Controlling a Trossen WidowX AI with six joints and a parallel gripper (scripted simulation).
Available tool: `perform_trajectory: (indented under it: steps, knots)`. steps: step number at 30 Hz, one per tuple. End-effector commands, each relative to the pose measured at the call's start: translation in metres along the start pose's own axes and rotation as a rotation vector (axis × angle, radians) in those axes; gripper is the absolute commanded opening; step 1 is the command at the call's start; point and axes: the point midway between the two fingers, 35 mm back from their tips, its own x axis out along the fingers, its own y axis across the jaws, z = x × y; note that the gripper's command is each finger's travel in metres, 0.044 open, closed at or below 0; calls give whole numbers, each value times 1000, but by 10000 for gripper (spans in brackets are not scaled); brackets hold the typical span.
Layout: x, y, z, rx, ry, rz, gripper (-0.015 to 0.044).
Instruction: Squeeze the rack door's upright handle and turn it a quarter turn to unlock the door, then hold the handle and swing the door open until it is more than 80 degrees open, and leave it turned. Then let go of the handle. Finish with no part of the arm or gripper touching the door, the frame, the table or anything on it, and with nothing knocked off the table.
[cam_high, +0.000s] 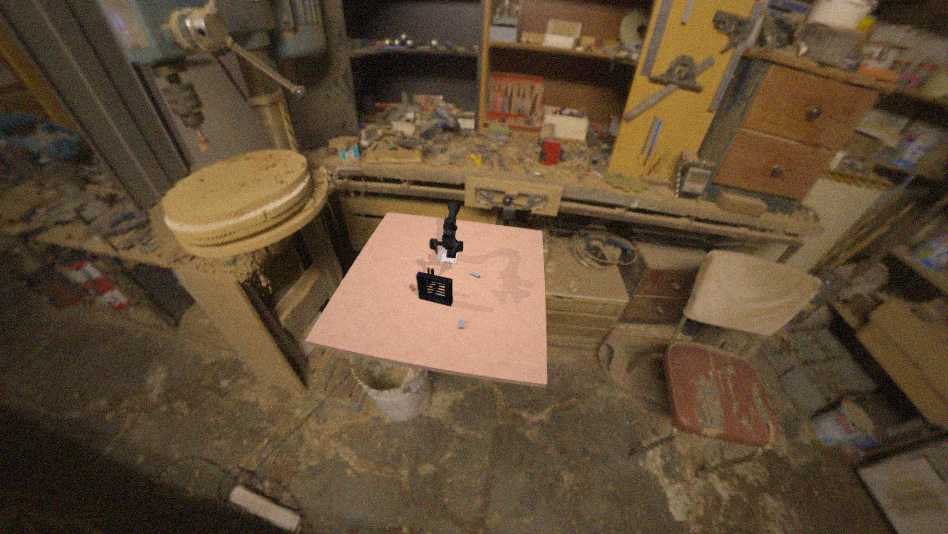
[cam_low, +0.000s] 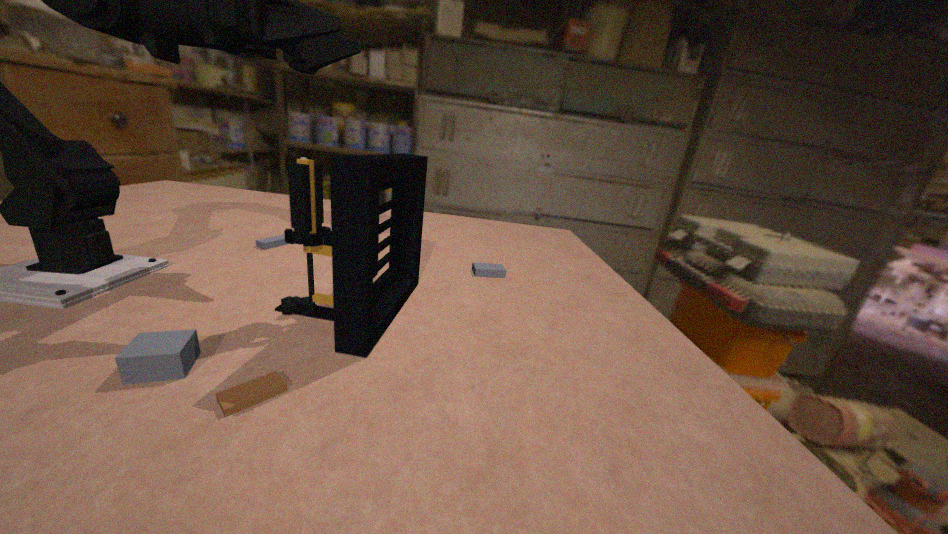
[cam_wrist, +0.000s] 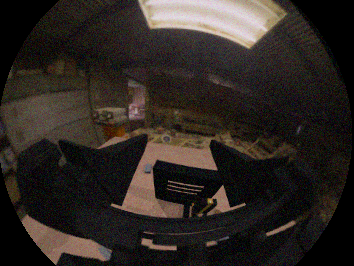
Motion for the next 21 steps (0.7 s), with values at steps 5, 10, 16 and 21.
perform_trajectory:
  steps: [5,10,16,21]
  knots:
    - [9,-4,-4,-7,69,-10,287]
    - [19,-9,-10,-14,168,-23,287]
    - [30,-17,-18,-19,286,-38,287]
    - [37,-23,-25,-21,386,-50,287]
